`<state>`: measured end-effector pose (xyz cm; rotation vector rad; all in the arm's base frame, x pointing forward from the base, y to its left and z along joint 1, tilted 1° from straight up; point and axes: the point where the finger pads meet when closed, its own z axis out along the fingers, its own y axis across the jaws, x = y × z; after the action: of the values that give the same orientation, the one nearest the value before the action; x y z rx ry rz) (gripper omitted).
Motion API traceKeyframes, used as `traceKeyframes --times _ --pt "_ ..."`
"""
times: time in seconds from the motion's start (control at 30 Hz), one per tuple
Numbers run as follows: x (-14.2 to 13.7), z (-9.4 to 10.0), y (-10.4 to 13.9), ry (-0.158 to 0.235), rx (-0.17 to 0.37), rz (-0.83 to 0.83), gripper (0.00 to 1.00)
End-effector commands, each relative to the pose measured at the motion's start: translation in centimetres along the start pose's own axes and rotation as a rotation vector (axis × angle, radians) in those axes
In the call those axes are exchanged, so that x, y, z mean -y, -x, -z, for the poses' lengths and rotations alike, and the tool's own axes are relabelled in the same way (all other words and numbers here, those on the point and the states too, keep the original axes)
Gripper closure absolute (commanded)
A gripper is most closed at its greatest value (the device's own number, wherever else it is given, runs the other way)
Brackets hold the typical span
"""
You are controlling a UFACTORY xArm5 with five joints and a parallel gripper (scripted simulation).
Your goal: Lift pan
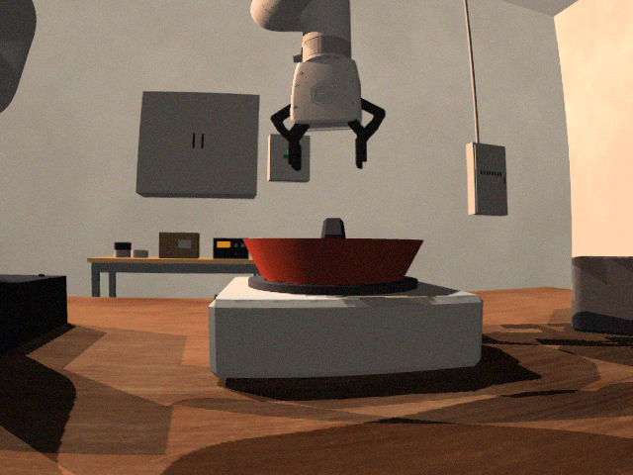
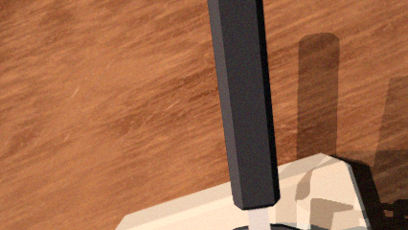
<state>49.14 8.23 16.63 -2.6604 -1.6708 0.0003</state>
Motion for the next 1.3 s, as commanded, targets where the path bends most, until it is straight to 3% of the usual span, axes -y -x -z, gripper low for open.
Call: traceKeyframes --times 0.0,0.43,0.5,0.57,0.67,0.83,1.27 --pt "-0.4 -0.4 -0.8 0.002 -0.002 0.067 0.0" --pt "-0.5 -1.5 -1.6 0.002 -0.002 0.147 0.0" --pt "-0.5 -3.2 -1.6 0.002 -0.001 0.147 0.0" --pt "-0.5 -3.2 -1.6 0.002 -0.001 0.147 0.0" --pt "-0.5 -7.5 -1.6 0.002 -0.001 0.148 0.0" --pt "-0.5 -10.9 -1.7 0.002 -0.001 0.148 0.0" --pt "-0.5 -11.0 -1.7 0.002 -0.001 0.148 0.0"
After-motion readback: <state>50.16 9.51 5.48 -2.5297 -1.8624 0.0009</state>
